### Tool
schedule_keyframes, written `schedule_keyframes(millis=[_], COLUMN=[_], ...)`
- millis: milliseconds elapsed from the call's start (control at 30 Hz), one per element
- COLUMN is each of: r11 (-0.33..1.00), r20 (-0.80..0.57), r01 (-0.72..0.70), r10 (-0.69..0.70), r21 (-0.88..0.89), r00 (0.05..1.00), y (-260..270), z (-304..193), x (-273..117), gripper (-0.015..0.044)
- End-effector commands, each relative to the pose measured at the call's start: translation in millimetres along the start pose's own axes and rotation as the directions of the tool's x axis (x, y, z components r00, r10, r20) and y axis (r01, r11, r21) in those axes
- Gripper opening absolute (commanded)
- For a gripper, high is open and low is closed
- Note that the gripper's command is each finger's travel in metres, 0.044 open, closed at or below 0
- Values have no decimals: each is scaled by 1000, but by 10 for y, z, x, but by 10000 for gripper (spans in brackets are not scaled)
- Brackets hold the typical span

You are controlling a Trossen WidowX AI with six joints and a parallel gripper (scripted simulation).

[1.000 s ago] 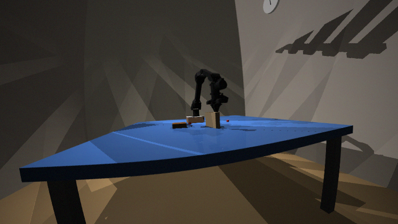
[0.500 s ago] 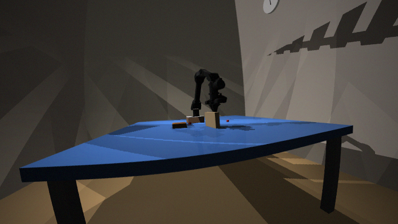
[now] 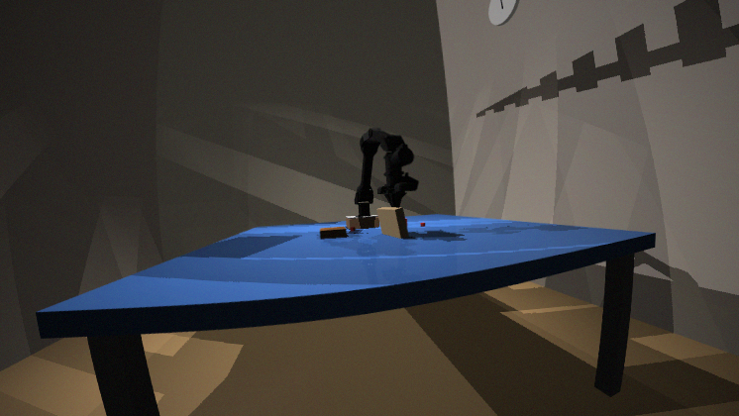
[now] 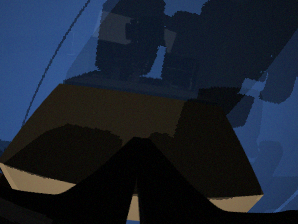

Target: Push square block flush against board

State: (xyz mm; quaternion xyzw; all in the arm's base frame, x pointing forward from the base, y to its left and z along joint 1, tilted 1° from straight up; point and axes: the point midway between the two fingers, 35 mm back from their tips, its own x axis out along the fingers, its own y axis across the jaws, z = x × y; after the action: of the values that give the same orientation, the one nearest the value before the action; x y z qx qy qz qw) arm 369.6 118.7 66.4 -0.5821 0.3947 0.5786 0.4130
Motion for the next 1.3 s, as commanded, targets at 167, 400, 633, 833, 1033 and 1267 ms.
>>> schedule_keyframes(millis=[167,400,633,833,1033,1267], r11=[1000,1000,1000,1000,1000,1000], r20=[-6,-7,-8,-8,-7,-6], r01=[-2,-2,-2,-2,-2,-2], r10=[2,2,2,2,2,2], r21=[-3,-3,-3,-3,-3,-3], r00=[1000,1000,1000,1000,1000,1000], y=[-1,1,3,4,-1,-4], z=[-89,-149,-210,-220,-132,-17], x=[10,9,9,9,10,10], gripper=[0,0,0,0,0,0])
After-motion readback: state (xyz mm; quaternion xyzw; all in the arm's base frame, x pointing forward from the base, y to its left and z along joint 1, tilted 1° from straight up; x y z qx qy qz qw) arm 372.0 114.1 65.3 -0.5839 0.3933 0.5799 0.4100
